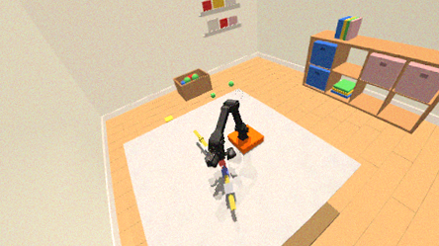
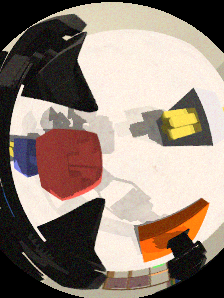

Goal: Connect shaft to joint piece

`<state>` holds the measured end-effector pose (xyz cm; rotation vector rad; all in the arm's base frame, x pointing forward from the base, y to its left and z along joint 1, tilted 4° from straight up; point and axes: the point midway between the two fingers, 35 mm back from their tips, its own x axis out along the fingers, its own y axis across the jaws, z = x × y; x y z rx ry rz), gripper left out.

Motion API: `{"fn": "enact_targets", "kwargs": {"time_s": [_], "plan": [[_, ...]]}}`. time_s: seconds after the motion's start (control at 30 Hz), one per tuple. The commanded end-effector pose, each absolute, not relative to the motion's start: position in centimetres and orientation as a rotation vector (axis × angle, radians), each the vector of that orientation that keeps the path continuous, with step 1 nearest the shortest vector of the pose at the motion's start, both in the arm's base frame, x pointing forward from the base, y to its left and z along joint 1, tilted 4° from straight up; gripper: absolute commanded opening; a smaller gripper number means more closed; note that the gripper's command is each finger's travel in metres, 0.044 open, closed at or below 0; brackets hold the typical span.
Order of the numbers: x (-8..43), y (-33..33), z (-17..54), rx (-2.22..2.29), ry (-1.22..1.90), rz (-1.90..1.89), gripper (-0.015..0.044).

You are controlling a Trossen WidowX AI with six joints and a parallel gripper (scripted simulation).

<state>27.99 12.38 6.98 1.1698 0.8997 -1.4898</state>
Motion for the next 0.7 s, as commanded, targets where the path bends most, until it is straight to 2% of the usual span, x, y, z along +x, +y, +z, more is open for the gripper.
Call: {"fn": "enact_targets", "kwargs": {"time_s": [0.0,0.1,0.43,0.67], "plan": [[27.89,12.22,6.32,1.162,0.905,-1.492,0.044],[27.87,12.15,6.09,1.162,0.905,-1.492,0.044],[27.87,12.15,6.09,1.162,0.905,-1.492,0.0182],[27.87,12.15,6.09,1.162,0.905,-1.492,0.0182]]}}
